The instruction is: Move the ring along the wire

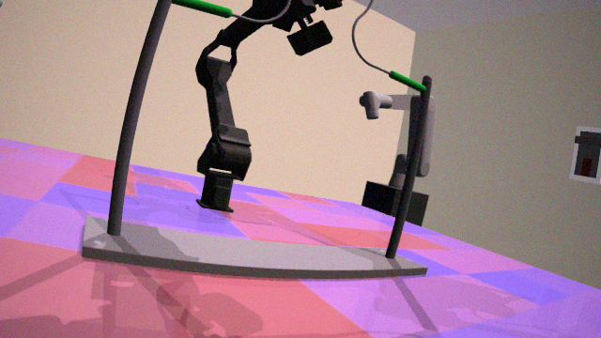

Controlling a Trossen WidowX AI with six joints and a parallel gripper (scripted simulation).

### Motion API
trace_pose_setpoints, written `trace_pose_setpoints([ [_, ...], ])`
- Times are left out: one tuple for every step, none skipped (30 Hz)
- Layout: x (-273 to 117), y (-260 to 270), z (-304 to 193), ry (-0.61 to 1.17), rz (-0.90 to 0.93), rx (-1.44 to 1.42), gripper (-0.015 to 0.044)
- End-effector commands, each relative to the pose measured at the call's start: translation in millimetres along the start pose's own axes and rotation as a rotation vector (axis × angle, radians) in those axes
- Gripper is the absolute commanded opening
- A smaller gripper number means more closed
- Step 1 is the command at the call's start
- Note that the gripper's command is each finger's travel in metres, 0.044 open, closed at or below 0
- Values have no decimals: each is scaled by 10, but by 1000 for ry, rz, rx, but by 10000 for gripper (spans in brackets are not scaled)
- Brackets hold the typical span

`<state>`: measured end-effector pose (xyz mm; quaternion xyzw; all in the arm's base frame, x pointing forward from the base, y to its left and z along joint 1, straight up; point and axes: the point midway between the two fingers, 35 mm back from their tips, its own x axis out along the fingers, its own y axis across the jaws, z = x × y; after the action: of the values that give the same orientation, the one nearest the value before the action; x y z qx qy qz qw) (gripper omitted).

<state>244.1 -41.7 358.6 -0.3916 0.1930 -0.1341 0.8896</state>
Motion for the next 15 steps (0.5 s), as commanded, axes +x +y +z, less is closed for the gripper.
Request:
trace_pose_setpoints([
  [0,-19,-7,-4,-27,-46,-150],
  [1,-24,-7,-6,-34,-58,-150],
  [1,-29,-7,-7,-40,-70,-150],
  [2,-35,-7,-9,-47,-81,-150],
  [2,-40,-6,-11,-54,-93,-150],
  [3,-45,-6,-12,-61,-105,-150],
  [3,-50,-6,-14,-67,-117,-150],
  [4,-55,-5,-15,-74,-129,-150],
  [4,-61,-5,-17,-81,-141,-150],
  [4,-66,-4,-19,-88,-153,-150],
  [5,-71,-3,-20,-95,-165,-150],
  [5,-76,-3,-22,-101,-177,-150],
  [5,-81,-2,-23,-108,-189,-150],
  [5,-86,-1,-25,-115,-201,-150],
  [5,-92,0,-27,-122,-213,-150],
])
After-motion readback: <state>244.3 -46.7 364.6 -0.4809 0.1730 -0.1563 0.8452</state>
